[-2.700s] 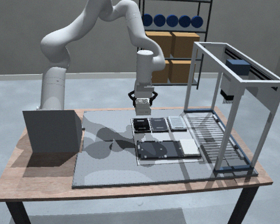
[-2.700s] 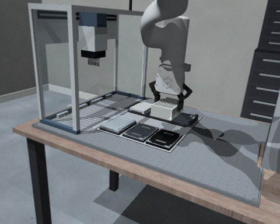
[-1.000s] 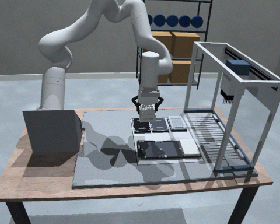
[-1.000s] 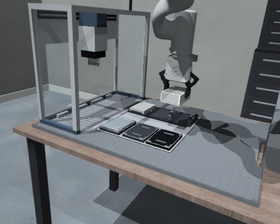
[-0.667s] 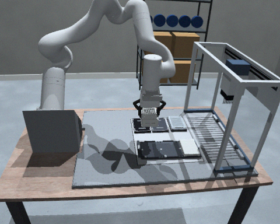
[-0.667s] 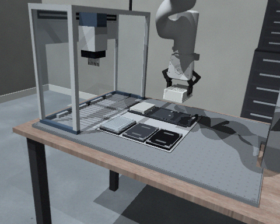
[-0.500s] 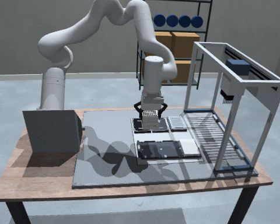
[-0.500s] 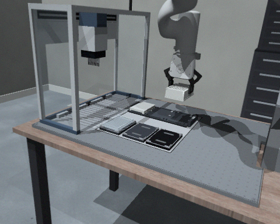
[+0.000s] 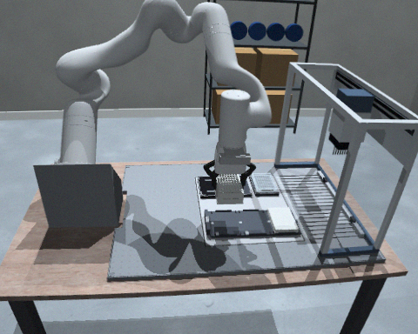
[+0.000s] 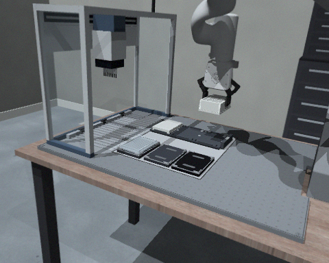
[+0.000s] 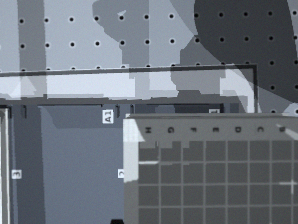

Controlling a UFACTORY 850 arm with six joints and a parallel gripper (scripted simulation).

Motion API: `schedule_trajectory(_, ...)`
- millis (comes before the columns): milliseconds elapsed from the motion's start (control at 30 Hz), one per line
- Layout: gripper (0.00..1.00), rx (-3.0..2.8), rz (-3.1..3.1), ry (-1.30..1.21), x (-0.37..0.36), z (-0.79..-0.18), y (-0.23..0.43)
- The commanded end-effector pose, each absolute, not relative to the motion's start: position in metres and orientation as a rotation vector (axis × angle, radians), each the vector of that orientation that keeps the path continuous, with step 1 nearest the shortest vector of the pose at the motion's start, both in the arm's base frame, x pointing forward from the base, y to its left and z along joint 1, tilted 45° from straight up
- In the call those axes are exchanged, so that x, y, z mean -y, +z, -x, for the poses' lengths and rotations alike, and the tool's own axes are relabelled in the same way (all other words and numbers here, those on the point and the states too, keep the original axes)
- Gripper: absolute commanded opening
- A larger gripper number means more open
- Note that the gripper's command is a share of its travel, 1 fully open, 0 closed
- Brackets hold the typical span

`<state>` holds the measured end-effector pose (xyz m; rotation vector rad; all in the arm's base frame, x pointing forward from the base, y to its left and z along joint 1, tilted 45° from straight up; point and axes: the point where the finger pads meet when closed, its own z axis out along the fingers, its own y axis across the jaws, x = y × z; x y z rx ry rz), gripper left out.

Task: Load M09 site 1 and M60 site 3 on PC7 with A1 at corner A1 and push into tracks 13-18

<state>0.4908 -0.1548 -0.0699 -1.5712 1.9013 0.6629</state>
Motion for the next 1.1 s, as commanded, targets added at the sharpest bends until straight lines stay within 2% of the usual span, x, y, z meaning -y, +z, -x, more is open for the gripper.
schedule_trajectory(0,0.0,-1.9,1.572,0.661,0.158,-0.492,-0.072)
schedule_trajectory(1067,0.0,-1.9,1.572,0.661,0.144,-0.495,-0.086)
